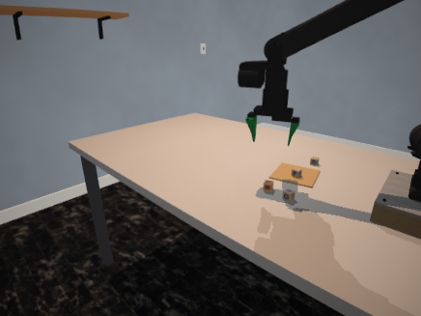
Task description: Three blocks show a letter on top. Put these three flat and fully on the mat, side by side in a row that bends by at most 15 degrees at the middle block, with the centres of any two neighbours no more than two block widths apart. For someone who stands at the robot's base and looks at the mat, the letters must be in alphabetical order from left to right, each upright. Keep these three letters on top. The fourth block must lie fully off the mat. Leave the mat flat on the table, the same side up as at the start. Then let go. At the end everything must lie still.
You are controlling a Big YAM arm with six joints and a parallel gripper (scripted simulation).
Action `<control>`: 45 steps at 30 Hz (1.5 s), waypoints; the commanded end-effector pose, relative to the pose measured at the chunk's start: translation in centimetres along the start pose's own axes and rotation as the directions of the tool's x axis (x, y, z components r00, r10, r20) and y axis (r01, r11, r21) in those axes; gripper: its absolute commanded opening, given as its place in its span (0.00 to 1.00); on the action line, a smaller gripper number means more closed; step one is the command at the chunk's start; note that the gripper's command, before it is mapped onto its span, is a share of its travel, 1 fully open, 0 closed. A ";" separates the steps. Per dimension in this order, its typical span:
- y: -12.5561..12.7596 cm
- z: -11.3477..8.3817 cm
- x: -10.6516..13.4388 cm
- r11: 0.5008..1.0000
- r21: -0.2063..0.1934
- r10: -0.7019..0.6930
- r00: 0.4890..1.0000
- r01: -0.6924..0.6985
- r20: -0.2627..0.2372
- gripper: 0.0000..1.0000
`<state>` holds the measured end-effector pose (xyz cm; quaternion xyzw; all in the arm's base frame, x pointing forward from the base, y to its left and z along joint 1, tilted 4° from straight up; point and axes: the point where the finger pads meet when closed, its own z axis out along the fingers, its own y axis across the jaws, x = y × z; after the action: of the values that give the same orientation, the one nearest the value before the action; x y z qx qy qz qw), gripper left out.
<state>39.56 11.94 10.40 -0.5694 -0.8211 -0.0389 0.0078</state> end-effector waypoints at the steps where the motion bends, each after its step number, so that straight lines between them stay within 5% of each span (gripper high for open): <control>1: 1.1 -0.9 -0.4 0.995 -0.004 0.097 0.995 -0.097 0.011 1.00; 25: 0.6 -0.5 -0.8 0.998 0.007 0.070 0.998 -0.070 0.010 1.00; 28: -0.6 0.5 -0.9 0.999 0.033 0.031 0.999 -0.031 0.008 1.00; 33: -0.3 0.7 -1.6 0.994 0.008 -0.106 0.994 0.106 0.008 1.00; 39: -0.6 0.9 -2.4 0.960 0.004 -0.279 0.960 0.279 0.006 1.00; 45: -1.4 1.3 -4.0 0.809 0.000 -0.588 0.809 0.588 0.010 1.00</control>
<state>38.93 8.80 8.64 -0.3964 -0.9177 -0.0255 0.0056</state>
